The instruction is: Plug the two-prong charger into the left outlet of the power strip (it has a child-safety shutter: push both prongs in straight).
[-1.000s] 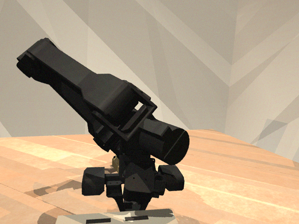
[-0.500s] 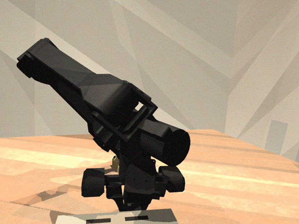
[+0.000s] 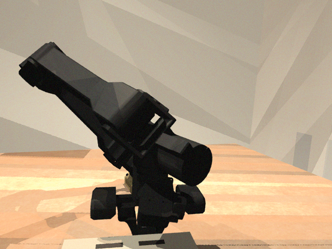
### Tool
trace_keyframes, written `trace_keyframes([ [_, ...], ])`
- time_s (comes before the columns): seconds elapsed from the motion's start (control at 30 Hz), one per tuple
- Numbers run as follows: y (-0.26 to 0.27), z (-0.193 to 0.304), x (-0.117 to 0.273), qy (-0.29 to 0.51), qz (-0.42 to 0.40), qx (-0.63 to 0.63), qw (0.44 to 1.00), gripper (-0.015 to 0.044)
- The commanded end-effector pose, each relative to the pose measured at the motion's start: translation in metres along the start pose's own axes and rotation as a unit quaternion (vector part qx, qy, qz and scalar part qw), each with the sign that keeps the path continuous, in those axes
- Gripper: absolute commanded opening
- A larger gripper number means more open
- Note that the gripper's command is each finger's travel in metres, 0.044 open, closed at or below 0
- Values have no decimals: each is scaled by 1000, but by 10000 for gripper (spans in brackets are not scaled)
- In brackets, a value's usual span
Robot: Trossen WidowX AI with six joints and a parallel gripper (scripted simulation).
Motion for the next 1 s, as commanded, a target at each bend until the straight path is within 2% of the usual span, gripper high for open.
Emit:
trace_keyframes([
  [0.0, 0, -7, 1, -6, -2, -6, 1000, 0],
  [0.97, 0, -15, 1, -6, -2, -6, 1000, 0],
])
Point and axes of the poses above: the point midway between the two fingers, 35 mm back from their tips, its own x axis back along the fingers, its own y axis across the jaws, z = x × y, the point moved 1 cm from there along x, back along the fingers, and after that the axes turned 4 degrees about -x, right-handed, at the moved point
